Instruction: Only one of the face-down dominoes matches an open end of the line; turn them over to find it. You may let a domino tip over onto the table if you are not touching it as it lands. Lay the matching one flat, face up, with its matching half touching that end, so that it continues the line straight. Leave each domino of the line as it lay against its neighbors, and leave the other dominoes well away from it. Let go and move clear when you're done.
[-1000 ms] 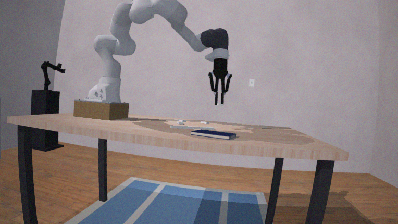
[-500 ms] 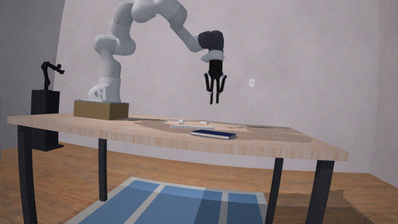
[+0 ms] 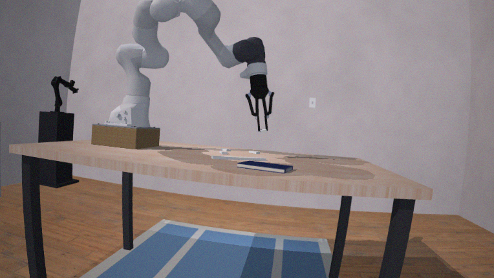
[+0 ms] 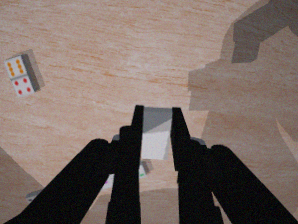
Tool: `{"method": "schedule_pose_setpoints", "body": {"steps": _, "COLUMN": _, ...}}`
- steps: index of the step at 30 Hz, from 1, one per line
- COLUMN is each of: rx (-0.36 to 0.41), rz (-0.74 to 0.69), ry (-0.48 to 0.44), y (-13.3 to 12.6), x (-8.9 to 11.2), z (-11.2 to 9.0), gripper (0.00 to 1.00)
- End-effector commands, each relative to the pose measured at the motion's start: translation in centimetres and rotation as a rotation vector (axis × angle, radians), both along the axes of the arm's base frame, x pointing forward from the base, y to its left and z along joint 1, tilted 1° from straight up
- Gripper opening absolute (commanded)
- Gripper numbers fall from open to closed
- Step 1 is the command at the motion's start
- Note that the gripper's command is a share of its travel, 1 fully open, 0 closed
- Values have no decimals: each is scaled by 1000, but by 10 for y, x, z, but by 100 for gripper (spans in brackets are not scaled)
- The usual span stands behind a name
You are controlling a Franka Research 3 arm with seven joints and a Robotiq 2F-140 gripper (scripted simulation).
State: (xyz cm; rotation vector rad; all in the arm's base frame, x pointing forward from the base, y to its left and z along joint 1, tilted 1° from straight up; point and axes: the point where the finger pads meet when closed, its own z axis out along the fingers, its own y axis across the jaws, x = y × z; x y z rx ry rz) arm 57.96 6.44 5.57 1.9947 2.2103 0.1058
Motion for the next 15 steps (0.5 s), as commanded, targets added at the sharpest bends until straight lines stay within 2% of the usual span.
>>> {"method": "schedule_pose_setpoints", "body": {"steps": 1, "rx": 75, "rz": -212, "ry": -166, "y": 11, "x": 15, "z": 6, "gripper": 22}}
{"method": "schedule_pose_setpoints", "body": {"steps": 4, "rx": 97, "rz": -252, "ry": -213, "y": 12, "x": 14, "z": 5, "gripper": 22}}
{"method": "schedule_pose_setpoints", "body": {"steps": 6, "rx": 97, "rz": -252, "ry": -213, "y": 12, "x": 14, "z": 5, "gripper": 22}}
{"method": "schedule_pose_setpoints", "body": {"steps": 7, "rx": 117, "rz": -289, "ry": -252, "y": 12, "x": 13, "z": 5, "gripper": 22}}
{"method": "schedule_pose_setpoints", "body": {"steps": 15, "rx": 169, "rz": -355, "ry": -379, "y": 14, "x": 10, "z": 4, "gripper": 22}}
